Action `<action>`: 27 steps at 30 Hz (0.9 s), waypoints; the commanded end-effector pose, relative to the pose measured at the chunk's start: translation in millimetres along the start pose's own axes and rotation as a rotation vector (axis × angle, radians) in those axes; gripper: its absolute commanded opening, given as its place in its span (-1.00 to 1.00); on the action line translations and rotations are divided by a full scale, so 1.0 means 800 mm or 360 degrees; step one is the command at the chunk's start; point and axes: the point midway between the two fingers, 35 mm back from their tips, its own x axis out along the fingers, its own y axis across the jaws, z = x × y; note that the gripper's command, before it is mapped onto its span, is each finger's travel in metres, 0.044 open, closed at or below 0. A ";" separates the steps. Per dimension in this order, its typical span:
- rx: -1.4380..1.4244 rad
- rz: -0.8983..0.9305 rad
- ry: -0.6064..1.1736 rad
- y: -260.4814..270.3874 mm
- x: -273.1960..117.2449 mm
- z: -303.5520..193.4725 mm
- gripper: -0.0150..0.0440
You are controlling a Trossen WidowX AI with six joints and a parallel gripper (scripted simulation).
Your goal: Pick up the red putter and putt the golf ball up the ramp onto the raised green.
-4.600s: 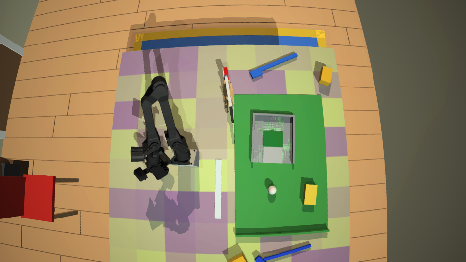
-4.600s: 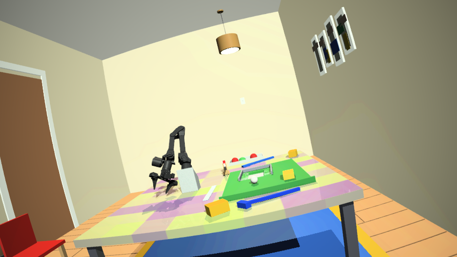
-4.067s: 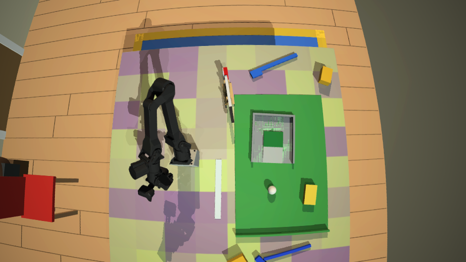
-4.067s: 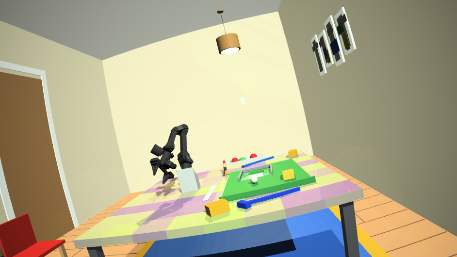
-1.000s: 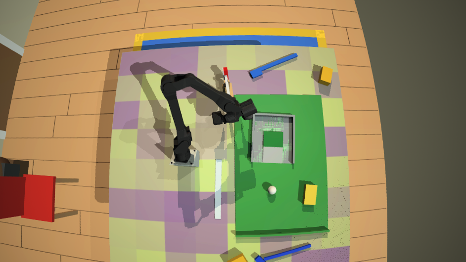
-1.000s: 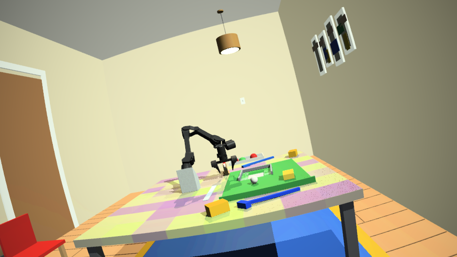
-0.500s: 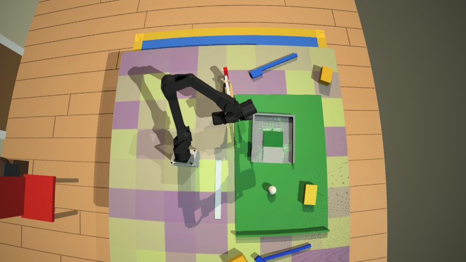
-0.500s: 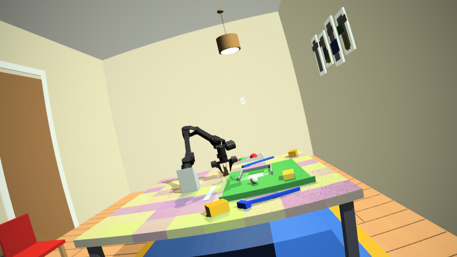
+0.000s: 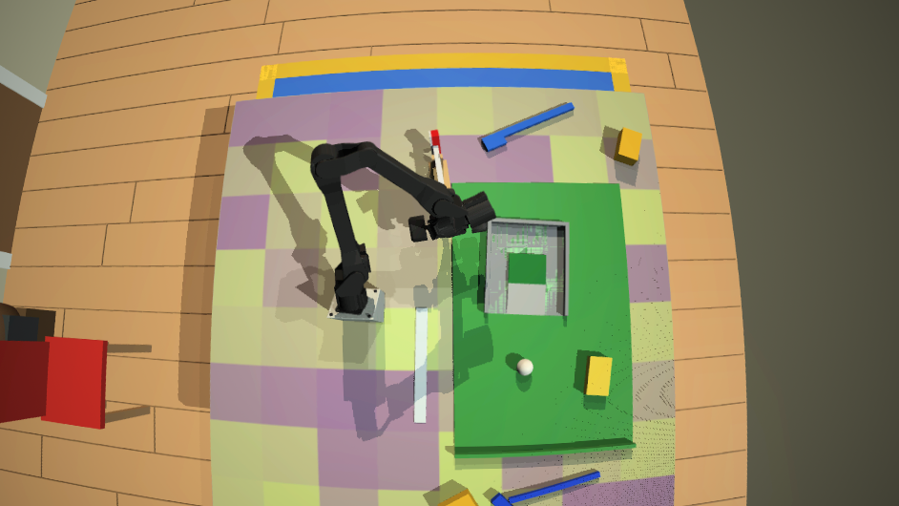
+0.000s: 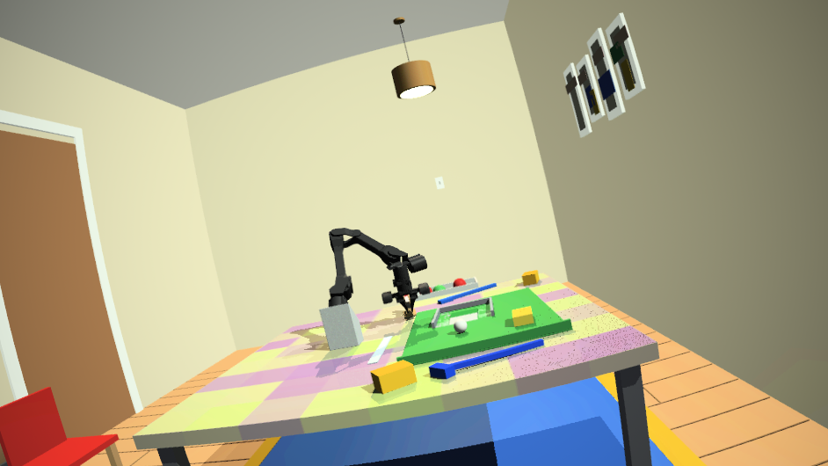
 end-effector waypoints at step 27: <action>0.0021 0.0001 0.0029 -0.003 -0.111 0.023 -0.49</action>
